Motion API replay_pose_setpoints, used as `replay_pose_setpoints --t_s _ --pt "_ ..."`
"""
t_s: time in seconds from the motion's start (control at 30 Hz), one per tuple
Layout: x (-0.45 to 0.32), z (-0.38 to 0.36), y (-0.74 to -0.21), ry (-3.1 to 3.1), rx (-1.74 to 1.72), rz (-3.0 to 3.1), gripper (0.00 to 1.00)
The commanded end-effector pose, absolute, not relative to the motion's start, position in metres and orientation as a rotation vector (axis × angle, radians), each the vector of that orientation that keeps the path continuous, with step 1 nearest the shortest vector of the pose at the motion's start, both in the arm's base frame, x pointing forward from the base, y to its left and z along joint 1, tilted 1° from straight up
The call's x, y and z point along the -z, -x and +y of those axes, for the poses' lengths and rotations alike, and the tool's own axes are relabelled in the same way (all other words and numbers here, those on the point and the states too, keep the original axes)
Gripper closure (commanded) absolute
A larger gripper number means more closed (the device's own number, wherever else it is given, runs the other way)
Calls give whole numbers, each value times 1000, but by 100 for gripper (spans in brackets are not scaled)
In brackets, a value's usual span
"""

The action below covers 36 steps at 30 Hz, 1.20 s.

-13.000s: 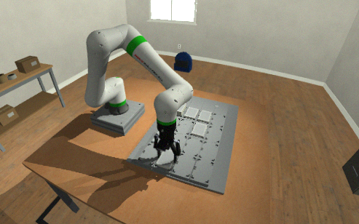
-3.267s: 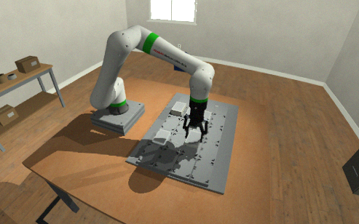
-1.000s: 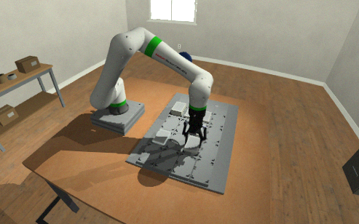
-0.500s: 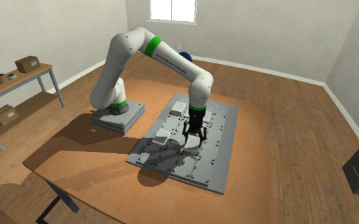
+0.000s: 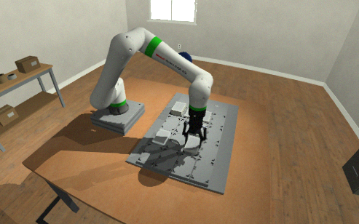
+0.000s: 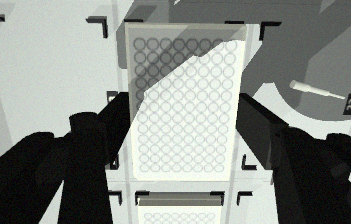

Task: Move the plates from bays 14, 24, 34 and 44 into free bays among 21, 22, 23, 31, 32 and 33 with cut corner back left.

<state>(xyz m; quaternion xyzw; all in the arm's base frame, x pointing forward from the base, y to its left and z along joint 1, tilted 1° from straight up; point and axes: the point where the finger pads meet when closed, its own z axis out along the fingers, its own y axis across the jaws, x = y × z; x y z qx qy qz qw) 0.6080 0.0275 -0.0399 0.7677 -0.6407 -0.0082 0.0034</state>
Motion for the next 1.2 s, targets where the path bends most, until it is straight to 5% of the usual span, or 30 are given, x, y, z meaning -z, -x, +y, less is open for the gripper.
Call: replay_pose_setpoints --t_s 0.0,1.17 --pt "40 28 -609 -2408 23 -2009 90" --pt "47 28 -609 -2408 23 -2009 90"
